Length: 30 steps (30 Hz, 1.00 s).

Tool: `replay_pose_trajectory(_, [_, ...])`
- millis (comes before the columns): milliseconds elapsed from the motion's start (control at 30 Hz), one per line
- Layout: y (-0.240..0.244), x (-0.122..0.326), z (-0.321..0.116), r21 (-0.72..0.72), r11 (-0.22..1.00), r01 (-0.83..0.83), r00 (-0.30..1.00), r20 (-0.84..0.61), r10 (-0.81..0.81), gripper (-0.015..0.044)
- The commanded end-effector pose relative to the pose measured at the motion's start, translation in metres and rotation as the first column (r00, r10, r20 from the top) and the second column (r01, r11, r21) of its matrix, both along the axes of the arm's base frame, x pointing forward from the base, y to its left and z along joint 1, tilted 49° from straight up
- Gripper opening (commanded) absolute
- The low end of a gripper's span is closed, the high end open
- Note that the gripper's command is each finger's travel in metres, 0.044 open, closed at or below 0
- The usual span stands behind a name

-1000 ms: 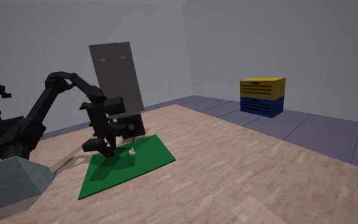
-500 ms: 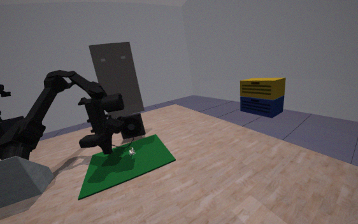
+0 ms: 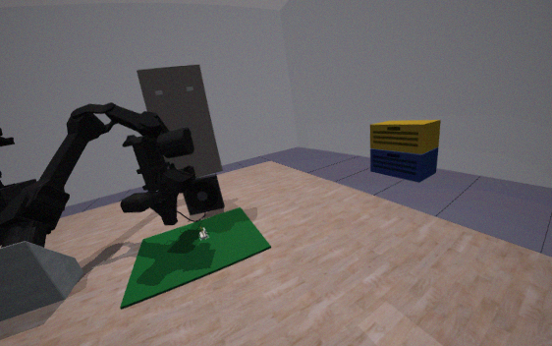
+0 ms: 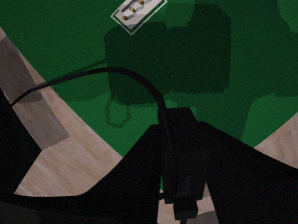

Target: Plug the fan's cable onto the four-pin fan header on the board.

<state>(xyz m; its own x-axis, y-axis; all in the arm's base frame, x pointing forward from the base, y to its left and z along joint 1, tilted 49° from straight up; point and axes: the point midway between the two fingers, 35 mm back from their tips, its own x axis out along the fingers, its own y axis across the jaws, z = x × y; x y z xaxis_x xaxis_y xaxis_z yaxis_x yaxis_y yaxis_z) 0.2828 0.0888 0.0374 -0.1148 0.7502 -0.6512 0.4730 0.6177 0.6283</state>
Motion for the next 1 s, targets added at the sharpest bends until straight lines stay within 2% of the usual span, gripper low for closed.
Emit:
replay_pose_trajectory(0, [-0.001,0.011,-0.002,-0.025,0.996,0.087,0.991,-0.103,-0.089,0.0])
replay_pose_trajectory(300, [-0.002,0.036,-0.008,-0.103,0.956,0.273,0.902,-0.317,-0.292,0.0])
replay_pose_trajectory(633, [-0.003,0.062,-0.015,-0.232,0.868,0.439,0.705,-0.51,-0.493,0.0])
replay_pose_trajectory(967, [-0.002,0.065,-0.017,-0.255,0.852,0.458,0.668,-0.534,-0.519,0.0])
